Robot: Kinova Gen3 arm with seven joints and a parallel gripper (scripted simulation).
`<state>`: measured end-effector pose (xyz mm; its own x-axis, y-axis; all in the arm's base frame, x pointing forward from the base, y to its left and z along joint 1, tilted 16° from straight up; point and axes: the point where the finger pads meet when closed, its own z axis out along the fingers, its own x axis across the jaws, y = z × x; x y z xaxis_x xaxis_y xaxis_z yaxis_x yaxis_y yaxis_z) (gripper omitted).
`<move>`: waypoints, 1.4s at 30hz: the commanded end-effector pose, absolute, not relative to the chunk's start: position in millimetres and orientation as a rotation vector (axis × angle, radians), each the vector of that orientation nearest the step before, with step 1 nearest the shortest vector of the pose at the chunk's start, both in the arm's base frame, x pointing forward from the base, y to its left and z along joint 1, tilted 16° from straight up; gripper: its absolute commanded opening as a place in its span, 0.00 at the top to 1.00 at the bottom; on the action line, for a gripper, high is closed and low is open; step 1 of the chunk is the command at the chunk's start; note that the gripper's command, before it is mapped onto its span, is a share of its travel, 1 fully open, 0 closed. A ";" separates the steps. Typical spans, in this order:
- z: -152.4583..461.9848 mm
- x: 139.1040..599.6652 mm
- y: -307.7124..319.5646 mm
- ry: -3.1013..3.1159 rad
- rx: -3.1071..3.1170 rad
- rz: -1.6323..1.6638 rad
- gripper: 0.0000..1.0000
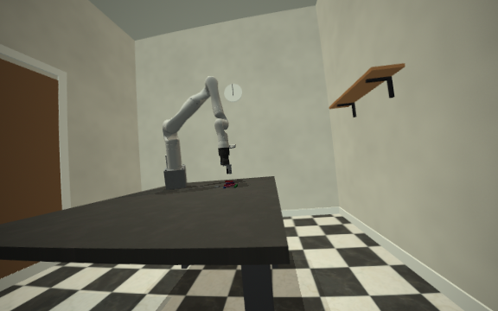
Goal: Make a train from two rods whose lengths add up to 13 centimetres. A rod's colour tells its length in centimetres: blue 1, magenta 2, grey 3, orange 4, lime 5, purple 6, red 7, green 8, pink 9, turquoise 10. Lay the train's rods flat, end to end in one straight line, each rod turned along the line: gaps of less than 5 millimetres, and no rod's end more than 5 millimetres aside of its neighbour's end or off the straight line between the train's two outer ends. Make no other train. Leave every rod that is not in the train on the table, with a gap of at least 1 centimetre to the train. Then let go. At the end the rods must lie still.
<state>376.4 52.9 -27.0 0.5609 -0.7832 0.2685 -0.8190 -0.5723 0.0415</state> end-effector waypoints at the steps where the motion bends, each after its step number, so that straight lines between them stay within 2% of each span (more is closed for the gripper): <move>1: -26.6 376.7 53.4 -1.361 2.631 0.332 0.46; 42: -32.9 377.5 51.9 -1.361 2.630 0.332 0.46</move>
